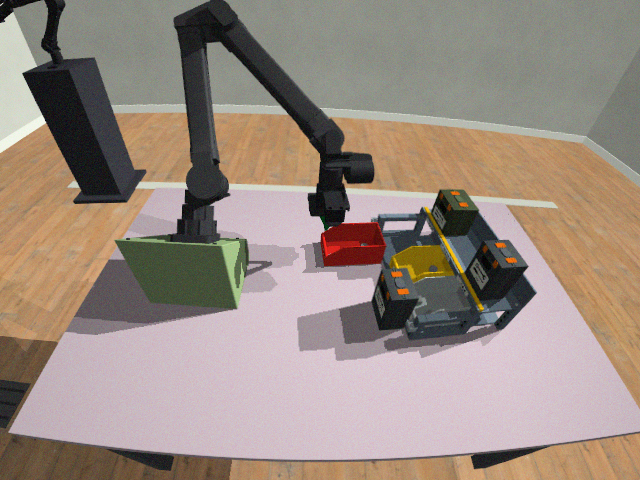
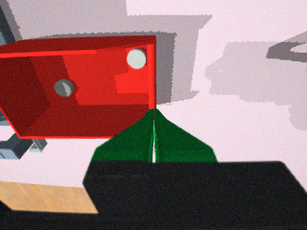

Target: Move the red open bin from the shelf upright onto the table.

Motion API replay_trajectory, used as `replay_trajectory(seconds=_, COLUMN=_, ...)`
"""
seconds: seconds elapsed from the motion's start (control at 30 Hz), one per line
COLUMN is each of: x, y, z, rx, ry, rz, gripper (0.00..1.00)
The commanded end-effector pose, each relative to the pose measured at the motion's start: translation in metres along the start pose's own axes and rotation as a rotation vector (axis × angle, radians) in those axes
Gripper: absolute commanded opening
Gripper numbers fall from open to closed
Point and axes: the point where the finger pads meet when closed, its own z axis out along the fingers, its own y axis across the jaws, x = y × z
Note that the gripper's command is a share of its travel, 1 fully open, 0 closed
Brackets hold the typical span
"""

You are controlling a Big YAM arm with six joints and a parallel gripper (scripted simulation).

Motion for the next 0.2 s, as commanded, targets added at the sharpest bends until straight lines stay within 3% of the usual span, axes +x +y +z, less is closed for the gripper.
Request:
replay_trajectory(seconds=0.0, x=0.0058, y=0.0150, z=-0.0106, rx=-0.032, ry=0.005, rz=-0.028, gripper=0.00)
replay_trajectory(seconds=0.17, x=0.0058, y=0.0150, z=-0.0106, rx=-0.032, ry=0.005, rz=-0.028, gripper=0.00)
